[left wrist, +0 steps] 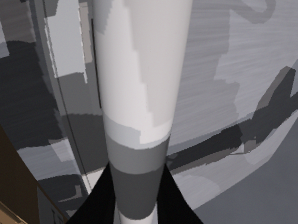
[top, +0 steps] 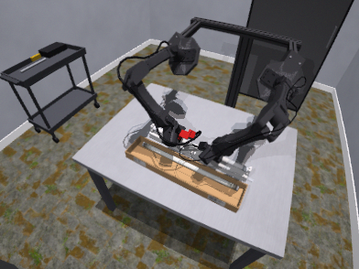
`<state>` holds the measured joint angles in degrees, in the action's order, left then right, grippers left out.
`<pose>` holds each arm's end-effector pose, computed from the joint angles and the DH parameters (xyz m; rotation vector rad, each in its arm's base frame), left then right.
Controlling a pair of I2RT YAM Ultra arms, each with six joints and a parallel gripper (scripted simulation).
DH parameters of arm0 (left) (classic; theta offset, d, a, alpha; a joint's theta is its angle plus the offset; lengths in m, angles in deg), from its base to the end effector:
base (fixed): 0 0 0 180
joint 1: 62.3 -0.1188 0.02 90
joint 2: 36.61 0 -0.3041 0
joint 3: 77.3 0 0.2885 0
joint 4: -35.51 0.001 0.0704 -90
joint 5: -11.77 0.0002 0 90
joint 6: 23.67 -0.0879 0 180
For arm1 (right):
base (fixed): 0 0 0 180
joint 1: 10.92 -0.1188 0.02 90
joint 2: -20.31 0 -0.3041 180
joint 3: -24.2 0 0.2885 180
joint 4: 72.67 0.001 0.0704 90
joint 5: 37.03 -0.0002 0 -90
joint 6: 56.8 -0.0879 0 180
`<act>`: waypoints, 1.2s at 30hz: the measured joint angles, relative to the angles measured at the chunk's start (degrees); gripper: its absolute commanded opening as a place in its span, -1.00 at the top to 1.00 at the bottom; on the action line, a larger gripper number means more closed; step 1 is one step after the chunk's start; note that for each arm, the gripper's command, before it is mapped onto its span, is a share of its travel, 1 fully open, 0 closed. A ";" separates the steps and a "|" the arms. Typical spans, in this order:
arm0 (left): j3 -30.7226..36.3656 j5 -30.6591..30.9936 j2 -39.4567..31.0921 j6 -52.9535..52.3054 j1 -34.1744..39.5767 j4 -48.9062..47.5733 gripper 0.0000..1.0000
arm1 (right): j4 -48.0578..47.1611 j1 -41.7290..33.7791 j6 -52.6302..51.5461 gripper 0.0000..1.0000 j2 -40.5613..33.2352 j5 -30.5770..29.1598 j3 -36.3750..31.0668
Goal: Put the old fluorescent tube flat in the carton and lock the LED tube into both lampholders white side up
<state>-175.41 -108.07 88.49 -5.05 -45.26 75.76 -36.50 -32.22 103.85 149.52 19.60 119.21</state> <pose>0.4993 -0.1062 0.1014 1.8956 2.1699 0.9465 0.4821 0.1371 0.0567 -1.9872 2.1305 -1.0025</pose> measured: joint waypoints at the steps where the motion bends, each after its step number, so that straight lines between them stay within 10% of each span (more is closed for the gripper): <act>1: 0.42 -0.13 -0.15 -0.15 0.02 -0.63 0.78 | -0.68 -0.02 0.17 0.78 -0.15 -0.11 -0.44; 36: 21.07 -5.14 -5.38 -8.79 1.62 -34.27 0.78 | -35.60 -1.49 10.16 0.78 -4.17 -4.74 -20.46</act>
<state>-154.34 -113.21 83.11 -13.83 -43.64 41.49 -72.11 -33.70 114.01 145.34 14.86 98.75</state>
